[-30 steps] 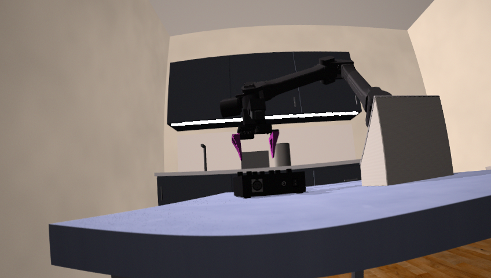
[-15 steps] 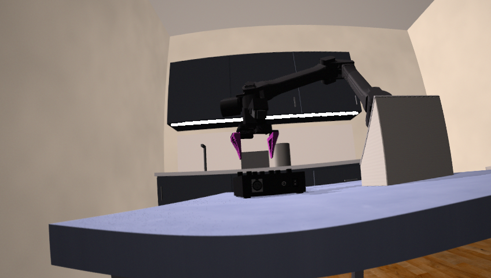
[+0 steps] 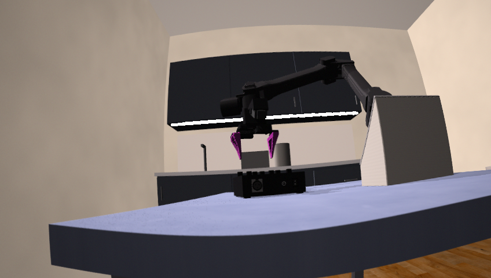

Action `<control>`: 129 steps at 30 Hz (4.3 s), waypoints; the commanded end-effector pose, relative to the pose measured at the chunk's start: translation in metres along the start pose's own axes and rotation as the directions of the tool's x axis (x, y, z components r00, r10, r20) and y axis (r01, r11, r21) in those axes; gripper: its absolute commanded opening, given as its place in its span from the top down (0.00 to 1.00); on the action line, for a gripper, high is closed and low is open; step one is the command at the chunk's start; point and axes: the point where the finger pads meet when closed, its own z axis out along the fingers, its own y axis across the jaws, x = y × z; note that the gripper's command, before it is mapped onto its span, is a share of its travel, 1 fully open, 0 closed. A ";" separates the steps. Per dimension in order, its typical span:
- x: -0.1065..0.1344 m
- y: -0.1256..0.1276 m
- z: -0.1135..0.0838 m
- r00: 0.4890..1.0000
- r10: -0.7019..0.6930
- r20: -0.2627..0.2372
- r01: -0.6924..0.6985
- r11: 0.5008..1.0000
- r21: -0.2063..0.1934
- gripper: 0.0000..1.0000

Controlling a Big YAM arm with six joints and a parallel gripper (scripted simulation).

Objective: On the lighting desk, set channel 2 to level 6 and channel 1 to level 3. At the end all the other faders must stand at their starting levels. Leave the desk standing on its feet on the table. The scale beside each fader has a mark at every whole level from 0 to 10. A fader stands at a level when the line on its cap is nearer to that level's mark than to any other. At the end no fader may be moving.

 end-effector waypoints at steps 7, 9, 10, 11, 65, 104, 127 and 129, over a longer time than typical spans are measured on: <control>0.000 -0.002 0.002 1.000 0.000 0.002 0.000 1.000 0.007 0.00; 0.000 -0.002 0.002 1.000 0.000 0.002 0.000 1.000 0.007 0.00; 0.000 -0.002 0.002 1.000 0.000 0.002 0.000 1.000 0.007 0.00; 0.000 -0.002 0.002 1.000 0.000 0.002 0.000 1.000 0.007 0.00; -0.038 -0.009 -0.028 0.572 0.820 -0.008 -0.820 0.572 0.034 0.00; -0.089 -0.011 -0.079 -0.842 0.522 0.139 -0.529 -0.848 -0.024 0.00; -0.090 -0.009 -0.079 -0.955 -0.272 0.117 0.268 -0.962 -0.053 0.00; -0.090 -0.009 -0.079 -0.955 -0.272 0.117 0.268 -0.962 -0.053 0.00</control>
